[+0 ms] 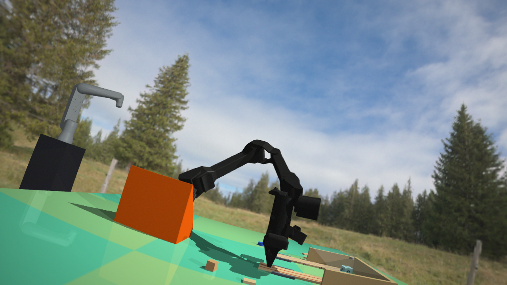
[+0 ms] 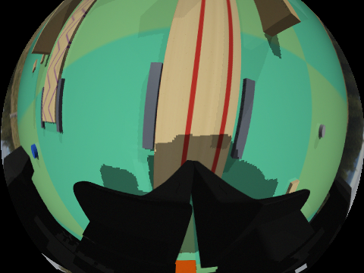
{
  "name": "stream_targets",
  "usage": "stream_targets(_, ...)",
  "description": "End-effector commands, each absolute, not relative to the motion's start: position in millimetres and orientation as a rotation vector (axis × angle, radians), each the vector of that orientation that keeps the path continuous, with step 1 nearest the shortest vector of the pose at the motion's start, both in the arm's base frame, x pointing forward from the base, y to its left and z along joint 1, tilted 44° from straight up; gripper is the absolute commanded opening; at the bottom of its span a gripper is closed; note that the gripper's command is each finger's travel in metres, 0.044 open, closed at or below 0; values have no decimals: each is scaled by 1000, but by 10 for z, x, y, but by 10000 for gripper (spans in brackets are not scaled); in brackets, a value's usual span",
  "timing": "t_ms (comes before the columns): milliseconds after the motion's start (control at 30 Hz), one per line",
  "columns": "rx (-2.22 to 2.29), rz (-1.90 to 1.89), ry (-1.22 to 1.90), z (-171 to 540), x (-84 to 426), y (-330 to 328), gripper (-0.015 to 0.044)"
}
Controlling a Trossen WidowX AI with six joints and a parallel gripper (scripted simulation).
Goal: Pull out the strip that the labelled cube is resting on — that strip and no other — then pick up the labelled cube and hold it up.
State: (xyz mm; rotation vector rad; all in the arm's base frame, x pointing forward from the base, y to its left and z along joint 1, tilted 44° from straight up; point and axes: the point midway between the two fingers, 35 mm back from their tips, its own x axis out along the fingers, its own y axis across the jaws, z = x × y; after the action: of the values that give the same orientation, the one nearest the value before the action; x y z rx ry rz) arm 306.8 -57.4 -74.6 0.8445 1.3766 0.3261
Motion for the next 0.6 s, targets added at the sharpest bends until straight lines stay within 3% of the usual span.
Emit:
stream_targets(0,850,334,1399,-782,2953,-500,0)
stream_targets(567,851,333,1400,-771,2709,-415,0)
